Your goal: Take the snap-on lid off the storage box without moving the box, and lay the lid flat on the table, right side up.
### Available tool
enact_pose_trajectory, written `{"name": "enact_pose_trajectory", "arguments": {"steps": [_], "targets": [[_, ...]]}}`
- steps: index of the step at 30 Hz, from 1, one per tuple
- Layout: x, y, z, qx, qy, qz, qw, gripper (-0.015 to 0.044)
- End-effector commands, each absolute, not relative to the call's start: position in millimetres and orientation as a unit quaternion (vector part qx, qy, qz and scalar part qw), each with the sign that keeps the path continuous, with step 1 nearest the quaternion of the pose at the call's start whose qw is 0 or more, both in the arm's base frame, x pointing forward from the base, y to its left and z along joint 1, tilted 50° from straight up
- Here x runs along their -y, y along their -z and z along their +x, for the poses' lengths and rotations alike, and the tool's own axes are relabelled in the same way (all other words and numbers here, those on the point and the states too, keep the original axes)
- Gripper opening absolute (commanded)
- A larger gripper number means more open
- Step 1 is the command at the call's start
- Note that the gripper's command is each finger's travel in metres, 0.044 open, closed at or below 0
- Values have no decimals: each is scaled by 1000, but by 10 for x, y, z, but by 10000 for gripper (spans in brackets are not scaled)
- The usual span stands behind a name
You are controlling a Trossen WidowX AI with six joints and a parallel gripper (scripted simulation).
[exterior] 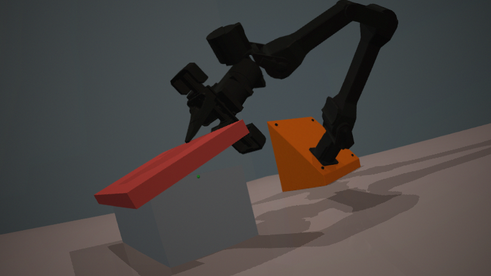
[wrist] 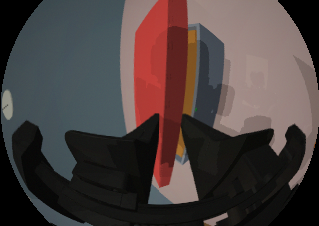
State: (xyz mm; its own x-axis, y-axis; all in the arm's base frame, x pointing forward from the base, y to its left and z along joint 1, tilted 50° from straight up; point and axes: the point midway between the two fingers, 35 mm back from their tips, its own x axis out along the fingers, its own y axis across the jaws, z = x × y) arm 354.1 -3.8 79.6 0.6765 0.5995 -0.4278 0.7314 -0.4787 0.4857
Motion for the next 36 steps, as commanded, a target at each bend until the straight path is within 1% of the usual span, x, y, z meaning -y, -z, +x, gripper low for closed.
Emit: {"name": "enact_pose_trajectory", "arguments": {"steps": [1,36], "targets": [[94,-853,3584,-387,97,854,334,0],[408,-1148,3825,-387,97,854,334,0]]}}
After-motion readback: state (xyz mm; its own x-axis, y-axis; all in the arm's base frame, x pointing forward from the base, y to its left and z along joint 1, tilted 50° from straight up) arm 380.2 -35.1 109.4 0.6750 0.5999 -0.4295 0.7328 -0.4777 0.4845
